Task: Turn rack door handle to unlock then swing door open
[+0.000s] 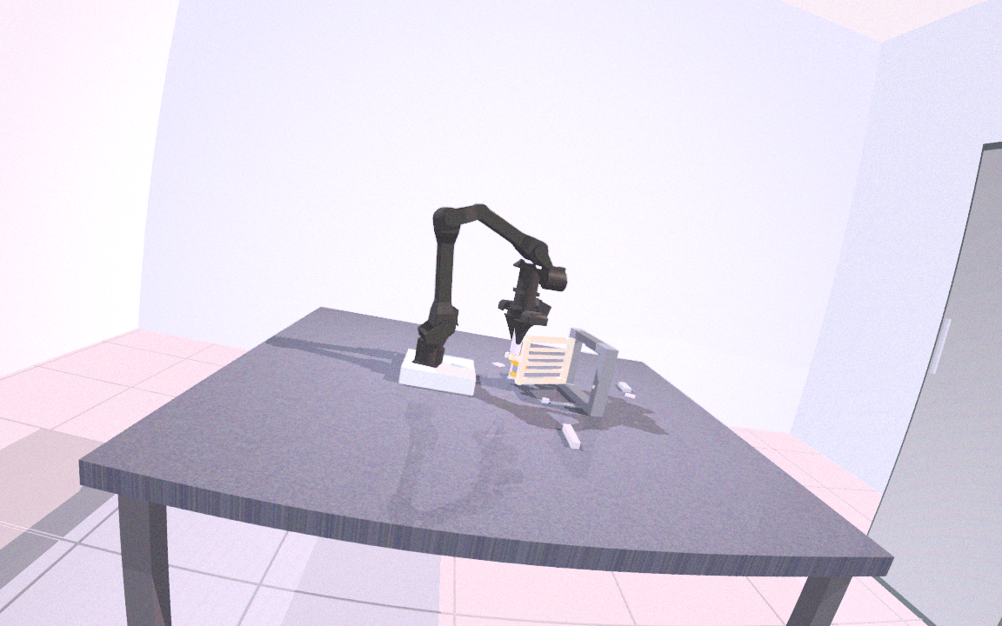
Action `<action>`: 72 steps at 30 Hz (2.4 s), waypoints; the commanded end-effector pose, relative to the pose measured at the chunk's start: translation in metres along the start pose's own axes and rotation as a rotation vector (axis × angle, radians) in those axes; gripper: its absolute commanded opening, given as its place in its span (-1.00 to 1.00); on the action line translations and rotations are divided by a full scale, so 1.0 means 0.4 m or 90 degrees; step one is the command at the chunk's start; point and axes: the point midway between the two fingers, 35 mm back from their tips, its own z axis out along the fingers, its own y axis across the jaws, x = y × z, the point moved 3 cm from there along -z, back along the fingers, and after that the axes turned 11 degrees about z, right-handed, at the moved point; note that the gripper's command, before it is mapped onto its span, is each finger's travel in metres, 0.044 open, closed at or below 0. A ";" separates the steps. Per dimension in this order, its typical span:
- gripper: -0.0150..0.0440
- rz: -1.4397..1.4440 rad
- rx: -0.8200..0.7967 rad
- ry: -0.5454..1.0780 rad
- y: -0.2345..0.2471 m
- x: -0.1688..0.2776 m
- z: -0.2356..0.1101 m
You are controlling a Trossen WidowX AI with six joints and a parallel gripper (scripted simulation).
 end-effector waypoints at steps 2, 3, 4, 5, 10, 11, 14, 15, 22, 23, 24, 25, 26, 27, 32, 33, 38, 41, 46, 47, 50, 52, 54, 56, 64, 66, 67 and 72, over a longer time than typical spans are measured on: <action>-0.43 0.053 0.001 -0.003 0.024 -0.003 0.000; -0.43 0.061 0.001 -0.003 0.028 -0.003 0.000; -0.43 0.069 0.000 -0.003 0.033 -0.003 0.000; -0.43 0.077 0.000 -0.003 0.038 -0.004 0.000; -0.43 0.116 0.000 -0.003 0.062 -0.007 0.000; -0.43 0.124 -0.001 -0.003 0.067 -0.007 0.000; -0.43 0.150 -0.001 -0.003 0.083 -0.010 0.000; -0.43 0.159 -0.001 -0.003 0.088 -0.011 0.000; -0.43 0.214 -0.002 -0.003 0.122 -0.018 -0.001; -0.43 0.217 -0.002 -0.003 0.124 -0.019 -0.001; -0.43 0.218 -0.002 -0.003 0.125 -0.019 -0.001; -0.43 0.218 -0.002 -0.003 0.125 -0.019 -0.001; -0.43 0.218 -0.002 -0.003 0.125 -0.019 -0.001; -0.43 0.218 -0.002 -0.003 0.125 -0.019 -0.001; -0.43 0.218 -0.002 -0.003 0.125 -0.019 -0.001; -0.43 0.218 -0.002 -0.003 0.125 -0.019 -0.001; -0.34 0.218 -0.002 -0.003 0.125 -0.019 -0.001; -0.08 0.218 -0.002 -0.003 0.125 -0.019 -0.001; 0.37 0.218 -0.002 -0.003 0.125 -0.019 -0.001; 0.46 0.218 -0.002 -0.003 0.125 -0.019 -0.001; 0.49 0.218 -0.002 -0.003 0.125 -0.019 -0.003; 0.49 0.218 -0.002 -0.003 0.125 -0.020 -0.008; 0.49 0.218 -0.002 -0.003 0.126 -0.020 -0.015; 0.49 0.218 -0.002 -0.003 0.126 -0.021 -0.021; 0.49 0.218 -0.002 -0.003 0.127 -0.023 -0.047; 0.49 0.218 -0.002 -0.003 0.127 -0.023 -0.053; 0.49 0.218 -0.002 -0.003 0.127 -0.023 -0.056; 0.49 0.219 -0.002 -0.003 0.127 -0.023 -0.073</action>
